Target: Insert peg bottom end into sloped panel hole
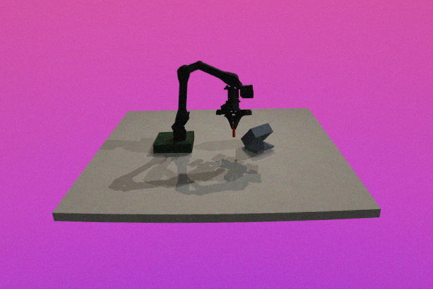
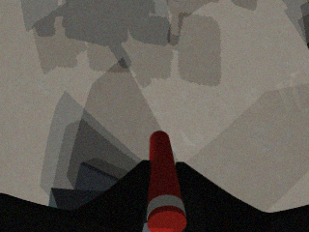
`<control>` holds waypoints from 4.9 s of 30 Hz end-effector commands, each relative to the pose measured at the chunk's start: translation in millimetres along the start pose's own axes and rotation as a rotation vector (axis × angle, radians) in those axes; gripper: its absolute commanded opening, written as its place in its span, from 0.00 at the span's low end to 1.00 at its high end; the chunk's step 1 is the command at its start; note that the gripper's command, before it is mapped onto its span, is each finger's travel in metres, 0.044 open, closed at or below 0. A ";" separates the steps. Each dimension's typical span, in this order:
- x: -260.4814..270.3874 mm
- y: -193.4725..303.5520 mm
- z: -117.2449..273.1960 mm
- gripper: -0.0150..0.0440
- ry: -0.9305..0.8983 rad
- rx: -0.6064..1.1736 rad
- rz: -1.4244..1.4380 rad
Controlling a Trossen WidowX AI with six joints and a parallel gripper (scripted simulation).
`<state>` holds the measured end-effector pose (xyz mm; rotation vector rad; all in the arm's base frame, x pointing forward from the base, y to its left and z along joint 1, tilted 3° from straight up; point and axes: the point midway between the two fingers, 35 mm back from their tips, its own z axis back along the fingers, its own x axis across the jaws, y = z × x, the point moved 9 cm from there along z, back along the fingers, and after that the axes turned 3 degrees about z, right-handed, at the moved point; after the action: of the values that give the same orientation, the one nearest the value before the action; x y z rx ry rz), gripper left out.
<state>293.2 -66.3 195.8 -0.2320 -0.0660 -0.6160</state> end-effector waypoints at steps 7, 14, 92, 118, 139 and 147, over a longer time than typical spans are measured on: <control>-2.8 13.1 4.0 0.25 -0.039 -0.025 0.014; -5.6 21.5 6.8 0.25 -0.064 -0.039 0.027; -55.5 109.3 41.9 0.25 -0.389 -0.125 0.144; -80.2 134.6 54.9 0.25 -0.510 -0.118 0.173; -79.8 144.9 44.2 0.25 -0.565 -0.107 0.184; -73.5 146.3 32.8 0.25 -0.579 -0.105 0.186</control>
<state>315.5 101.6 196.1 -0.4970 -0.5646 -0.3591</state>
